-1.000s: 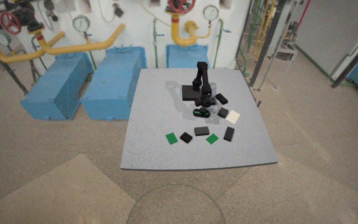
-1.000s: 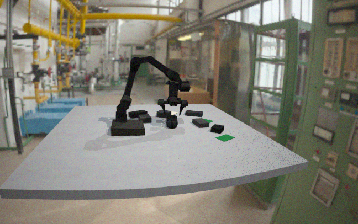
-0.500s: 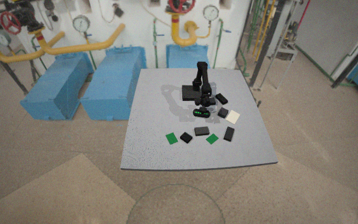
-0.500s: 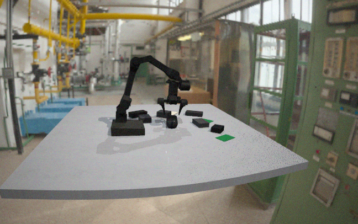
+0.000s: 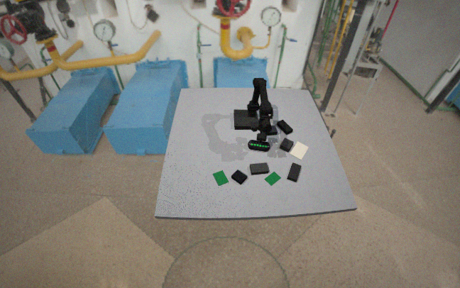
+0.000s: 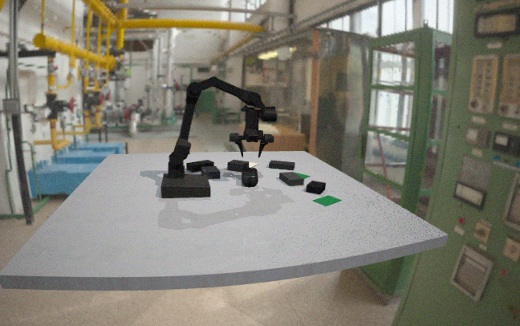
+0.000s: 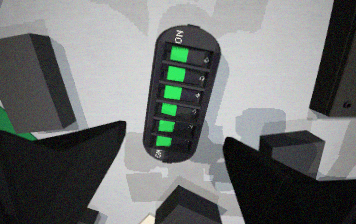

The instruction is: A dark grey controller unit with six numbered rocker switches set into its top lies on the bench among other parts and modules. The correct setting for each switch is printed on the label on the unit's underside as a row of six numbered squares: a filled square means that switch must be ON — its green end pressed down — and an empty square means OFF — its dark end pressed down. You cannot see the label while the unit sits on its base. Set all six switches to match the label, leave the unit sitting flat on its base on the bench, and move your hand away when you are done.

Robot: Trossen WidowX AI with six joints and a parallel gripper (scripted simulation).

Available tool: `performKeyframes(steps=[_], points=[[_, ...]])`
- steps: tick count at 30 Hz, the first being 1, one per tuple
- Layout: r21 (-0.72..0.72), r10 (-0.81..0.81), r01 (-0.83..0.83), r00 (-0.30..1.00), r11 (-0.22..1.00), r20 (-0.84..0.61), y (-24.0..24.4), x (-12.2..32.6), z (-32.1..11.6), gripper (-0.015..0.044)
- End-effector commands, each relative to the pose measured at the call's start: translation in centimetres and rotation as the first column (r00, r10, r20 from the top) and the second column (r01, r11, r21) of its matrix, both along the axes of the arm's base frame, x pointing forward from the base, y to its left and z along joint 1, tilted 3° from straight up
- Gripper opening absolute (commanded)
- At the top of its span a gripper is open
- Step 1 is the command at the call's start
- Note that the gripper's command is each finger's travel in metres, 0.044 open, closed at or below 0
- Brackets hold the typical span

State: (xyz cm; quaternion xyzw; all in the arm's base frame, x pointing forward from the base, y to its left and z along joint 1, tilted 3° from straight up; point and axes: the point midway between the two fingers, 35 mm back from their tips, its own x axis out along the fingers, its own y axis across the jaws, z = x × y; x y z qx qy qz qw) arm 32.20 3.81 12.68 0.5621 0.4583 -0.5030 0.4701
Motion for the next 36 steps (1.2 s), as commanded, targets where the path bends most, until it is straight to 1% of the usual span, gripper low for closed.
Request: performKeyframes(steps=[1,10,22,36], points=[[0.000,0.003,-0.003,1.000,1.000,0.002,-0.01,-0.03,0.17,0.0230],[0.000,0.003,-0.003,1.000,1.000,0.002,-0.01,-0.03,0.17,0.0000],[0.000,0.003,-0.003,1.000,1.000,0.002,-0.01,-0.03,0.17,0.0000],[0.000,0.000,0.000,1.000,1.000,0.001,0.00,0.01,0.08,0.0368]])
